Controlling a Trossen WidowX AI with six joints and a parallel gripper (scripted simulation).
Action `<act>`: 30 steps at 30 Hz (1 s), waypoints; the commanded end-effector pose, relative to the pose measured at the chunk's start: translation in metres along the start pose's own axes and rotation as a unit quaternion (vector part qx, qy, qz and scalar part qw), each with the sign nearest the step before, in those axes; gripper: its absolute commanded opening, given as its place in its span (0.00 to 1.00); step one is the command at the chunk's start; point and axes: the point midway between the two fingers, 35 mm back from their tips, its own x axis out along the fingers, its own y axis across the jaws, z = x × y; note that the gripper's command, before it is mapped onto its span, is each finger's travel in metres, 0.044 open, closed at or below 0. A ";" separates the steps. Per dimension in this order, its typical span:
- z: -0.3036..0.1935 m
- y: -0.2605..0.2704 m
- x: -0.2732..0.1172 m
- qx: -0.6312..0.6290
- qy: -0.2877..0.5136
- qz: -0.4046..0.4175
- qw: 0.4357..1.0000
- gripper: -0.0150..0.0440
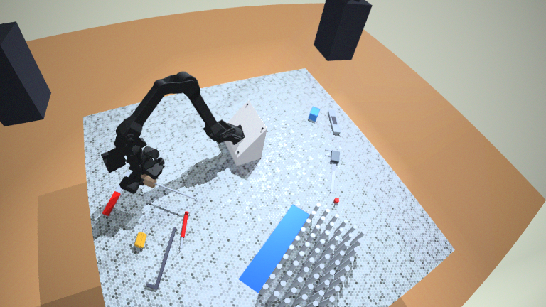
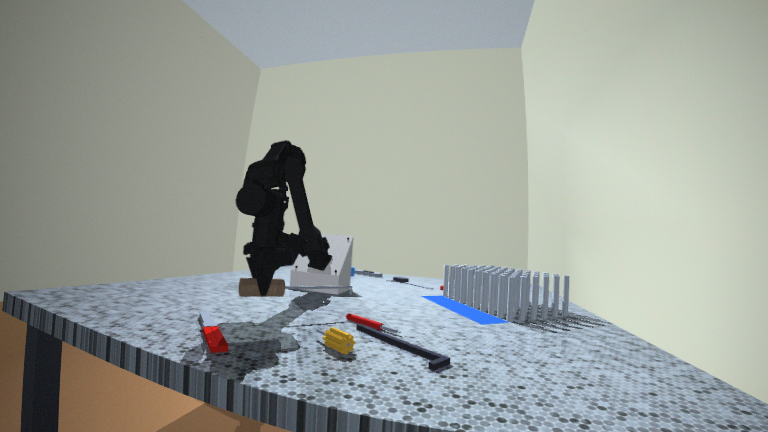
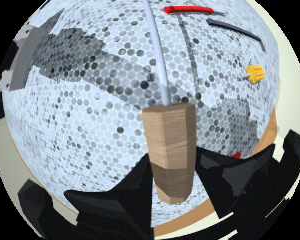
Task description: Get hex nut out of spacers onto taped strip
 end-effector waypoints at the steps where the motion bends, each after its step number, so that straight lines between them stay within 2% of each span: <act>1: 0.001 0.000 0.007 0.002 -0.003 0.000 1.000 0.25; 30: 0.002 0.000 0.054 0.001 0.001 0.001 1.000 0.25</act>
